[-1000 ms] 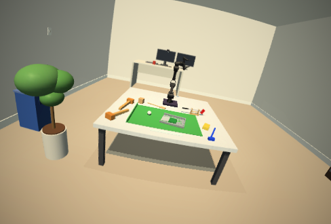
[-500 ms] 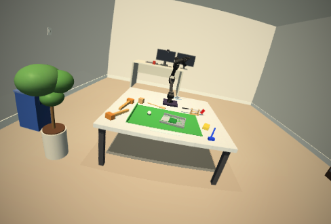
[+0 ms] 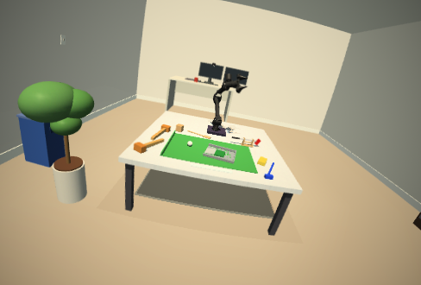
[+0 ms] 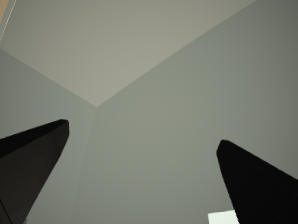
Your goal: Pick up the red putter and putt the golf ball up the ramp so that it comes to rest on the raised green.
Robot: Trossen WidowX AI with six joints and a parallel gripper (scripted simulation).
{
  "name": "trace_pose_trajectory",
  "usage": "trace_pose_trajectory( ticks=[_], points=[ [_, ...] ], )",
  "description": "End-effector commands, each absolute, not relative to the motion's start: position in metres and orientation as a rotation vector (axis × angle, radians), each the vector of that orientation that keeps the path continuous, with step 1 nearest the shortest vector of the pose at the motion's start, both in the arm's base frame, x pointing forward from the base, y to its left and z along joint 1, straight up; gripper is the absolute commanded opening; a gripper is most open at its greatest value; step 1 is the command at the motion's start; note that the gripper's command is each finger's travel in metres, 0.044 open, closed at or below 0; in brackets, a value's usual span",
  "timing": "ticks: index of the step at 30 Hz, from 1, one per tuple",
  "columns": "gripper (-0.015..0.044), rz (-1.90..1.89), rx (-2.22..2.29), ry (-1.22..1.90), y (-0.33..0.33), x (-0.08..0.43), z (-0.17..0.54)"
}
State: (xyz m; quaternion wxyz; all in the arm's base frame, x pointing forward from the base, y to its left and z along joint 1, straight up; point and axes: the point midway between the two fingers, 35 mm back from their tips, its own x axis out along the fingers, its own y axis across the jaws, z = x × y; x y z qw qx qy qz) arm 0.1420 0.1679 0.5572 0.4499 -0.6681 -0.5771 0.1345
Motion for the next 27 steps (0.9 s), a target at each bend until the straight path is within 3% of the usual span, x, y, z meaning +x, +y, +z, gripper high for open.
trace_pose_trajectory(
  ticks=[1, 8, 14, 27],
  points=[
    [0.0440, 0.566, -1.551, -1.205, 0.187, 0.190, 0.516],
    [0.0440, 0.939, -1.373, -0.721, 0.217, 0.253, 0.416],
    [0.0440, 1.181, -1.245, -0.263, 0.233, 0.274, 0.318],
    [0.0440, 1.436, -1.108, 0.864, 0.205, 0.224, 0.122]
  ],
)
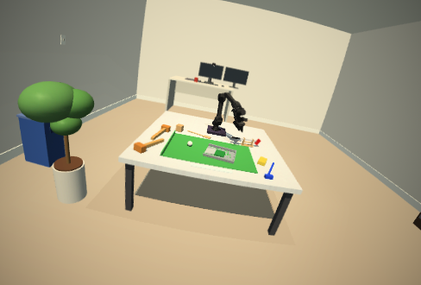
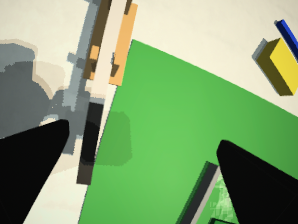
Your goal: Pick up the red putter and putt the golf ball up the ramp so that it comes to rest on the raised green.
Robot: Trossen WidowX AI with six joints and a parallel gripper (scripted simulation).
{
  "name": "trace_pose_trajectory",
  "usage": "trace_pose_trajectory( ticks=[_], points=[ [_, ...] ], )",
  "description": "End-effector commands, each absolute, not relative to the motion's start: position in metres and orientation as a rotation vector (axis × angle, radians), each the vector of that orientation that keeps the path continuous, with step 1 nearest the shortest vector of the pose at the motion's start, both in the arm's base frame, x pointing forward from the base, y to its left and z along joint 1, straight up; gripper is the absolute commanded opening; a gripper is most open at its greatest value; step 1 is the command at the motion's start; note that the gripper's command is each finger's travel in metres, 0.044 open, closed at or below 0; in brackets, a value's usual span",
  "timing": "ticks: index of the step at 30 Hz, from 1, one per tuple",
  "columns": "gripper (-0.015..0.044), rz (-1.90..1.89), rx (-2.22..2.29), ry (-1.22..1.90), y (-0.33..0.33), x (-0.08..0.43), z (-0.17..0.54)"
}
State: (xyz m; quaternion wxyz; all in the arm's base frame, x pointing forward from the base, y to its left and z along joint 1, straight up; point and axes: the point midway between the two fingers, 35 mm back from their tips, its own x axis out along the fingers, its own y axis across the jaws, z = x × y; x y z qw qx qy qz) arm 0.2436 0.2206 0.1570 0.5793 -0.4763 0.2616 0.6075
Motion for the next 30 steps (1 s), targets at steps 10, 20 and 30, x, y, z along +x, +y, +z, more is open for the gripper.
trace_pose_trajectory(
  ticks=[10, 20, 30],
  points=[
    [0.0440, 1.438, -1.108, 0.922, 0.198, 0.221, 0.115],
    [0.0440, 1.438, -1.108, 0.922, 0.198, 0.222, 0.092],
    [0.0440, 1.438, -1.108, 0.922, 0.198, 0.223, 0.068]
  ],
)
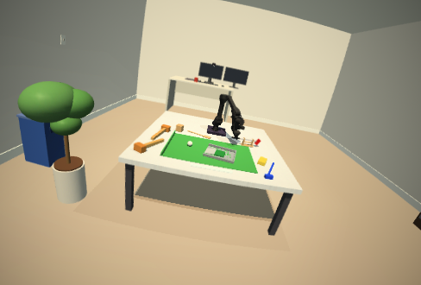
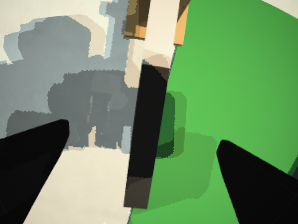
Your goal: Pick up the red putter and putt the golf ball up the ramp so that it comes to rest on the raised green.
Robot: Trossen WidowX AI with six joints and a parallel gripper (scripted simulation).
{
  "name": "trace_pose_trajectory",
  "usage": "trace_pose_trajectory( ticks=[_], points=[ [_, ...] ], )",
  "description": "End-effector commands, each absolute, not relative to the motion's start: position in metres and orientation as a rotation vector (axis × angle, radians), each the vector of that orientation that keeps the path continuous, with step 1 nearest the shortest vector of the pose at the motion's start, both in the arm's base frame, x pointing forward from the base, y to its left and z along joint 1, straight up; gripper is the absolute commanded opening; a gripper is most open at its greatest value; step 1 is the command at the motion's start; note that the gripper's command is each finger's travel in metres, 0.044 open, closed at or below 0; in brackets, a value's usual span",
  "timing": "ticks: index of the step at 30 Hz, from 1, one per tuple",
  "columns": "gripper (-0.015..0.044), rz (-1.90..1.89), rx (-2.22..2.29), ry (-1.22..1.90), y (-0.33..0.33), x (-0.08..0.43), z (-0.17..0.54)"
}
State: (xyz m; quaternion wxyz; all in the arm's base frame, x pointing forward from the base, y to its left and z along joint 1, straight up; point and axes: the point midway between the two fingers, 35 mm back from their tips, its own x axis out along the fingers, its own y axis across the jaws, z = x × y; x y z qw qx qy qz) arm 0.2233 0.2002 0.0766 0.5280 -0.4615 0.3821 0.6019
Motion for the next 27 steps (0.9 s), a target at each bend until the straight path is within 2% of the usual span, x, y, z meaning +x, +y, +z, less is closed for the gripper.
trace_pose_trajectory(
  ticks=[1, 24, 27],
  points=[
    [0.0440, 1.438, -1.108, 0.922, 0.198, 0.223, 0.068],
    [0.0440, 1.438, -1.108, 0.923, 0.199, 0.223, 0.045],
    [0.0361, 1.439, -1.102, 0.917, 0.200, 0.223, 0.048]
  ],
)
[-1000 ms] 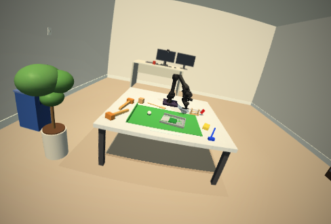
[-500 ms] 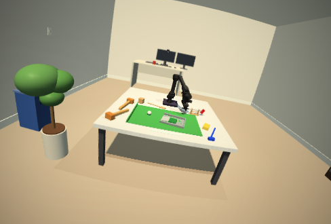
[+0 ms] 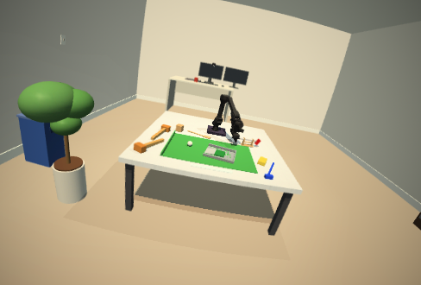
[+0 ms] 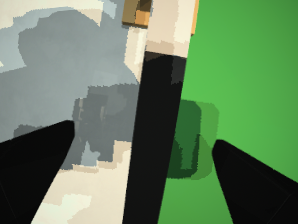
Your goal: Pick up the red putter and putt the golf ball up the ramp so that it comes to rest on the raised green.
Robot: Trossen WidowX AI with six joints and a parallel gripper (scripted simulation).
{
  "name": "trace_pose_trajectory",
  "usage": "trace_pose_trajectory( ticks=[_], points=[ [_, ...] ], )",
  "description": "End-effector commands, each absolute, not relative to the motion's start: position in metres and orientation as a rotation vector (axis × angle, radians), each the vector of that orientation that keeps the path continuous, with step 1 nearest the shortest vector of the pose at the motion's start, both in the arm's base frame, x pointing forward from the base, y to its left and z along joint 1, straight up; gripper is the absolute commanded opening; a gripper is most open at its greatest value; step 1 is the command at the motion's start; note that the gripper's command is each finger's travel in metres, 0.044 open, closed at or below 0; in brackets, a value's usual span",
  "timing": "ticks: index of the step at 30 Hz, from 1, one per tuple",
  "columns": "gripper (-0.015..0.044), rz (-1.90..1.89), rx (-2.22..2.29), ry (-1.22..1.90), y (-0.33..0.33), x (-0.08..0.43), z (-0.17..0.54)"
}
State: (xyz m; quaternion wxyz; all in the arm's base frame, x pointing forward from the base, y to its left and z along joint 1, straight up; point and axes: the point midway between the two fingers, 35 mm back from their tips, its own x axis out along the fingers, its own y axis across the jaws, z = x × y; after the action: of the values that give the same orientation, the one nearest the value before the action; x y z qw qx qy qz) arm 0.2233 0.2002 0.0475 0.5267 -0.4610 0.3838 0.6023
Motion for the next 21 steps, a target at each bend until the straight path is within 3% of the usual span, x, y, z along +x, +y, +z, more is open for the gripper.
trace_pose_trajectory(
  ticks=[1, 12, 21],
  points=[
    [0.0335, 1.439, -1.102, 0.917, 0.2003, 0.2235, 0.0479],
    [0.0046, 1.439, -1.102, 0.917, 0.2003, 0.2235, 0.0479],
    [0.0000, 1.440, -1.102, 0.917, 0.2005, 0.2238, 0.0505]
  ],
)
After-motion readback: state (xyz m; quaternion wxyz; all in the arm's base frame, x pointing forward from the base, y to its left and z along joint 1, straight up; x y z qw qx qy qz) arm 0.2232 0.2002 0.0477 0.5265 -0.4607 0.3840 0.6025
